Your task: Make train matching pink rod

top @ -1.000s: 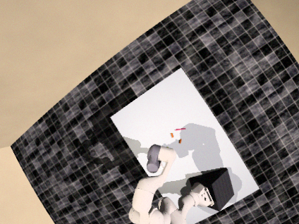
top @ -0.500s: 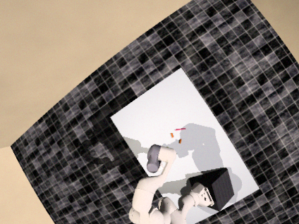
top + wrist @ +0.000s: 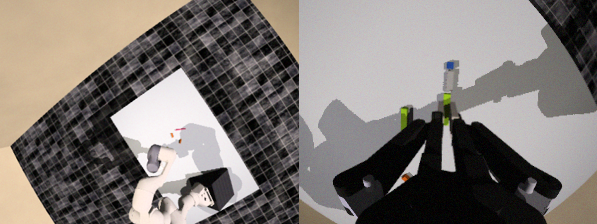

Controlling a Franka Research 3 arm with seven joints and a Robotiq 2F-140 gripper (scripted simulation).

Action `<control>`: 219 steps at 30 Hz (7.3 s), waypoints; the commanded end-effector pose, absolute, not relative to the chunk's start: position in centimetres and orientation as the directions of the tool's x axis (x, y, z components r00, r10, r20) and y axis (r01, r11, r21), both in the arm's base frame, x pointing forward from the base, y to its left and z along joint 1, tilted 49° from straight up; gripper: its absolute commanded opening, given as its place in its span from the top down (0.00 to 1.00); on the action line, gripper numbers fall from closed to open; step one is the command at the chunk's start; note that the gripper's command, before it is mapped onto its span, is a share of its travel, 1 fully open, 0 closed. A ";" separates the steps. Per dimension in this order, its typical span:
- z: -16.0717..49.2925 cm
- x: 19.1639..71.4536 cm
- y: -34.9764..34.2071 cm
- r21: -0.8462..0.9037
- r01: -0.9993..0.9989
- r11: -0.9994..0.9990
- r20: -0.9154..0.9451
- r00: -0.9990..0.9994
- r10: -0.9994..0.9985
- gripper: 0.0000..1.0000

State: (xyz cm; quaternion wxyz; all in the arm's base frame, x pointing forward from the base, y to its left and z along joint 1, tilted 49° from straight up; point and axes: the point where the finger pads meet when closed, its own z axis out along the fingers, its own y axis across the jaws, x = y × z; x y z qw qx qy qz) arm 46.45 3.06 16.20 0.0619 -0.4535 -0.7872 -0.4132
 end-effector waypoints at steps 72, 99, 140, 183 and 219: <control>16.3 46.8 3.2 0.599 0.761 0.251 0.468 -0.587 0.661 0.97; 16.3 46.7 3.2 0.597 0.763 0.248 0.470 -0.584 0.662 0.97; 15.6 47.0 4.0 0.597 0.763 0.248 0.470 -0.584 0.662 0.97; 15.6 47.0 4.0 0.597 0.763 0.248 0.470 -0.584 0.662 0.90; 19.6 45.3 -0.4 0.597 0.763 0.248 0.470 -0.584 0.662 0.85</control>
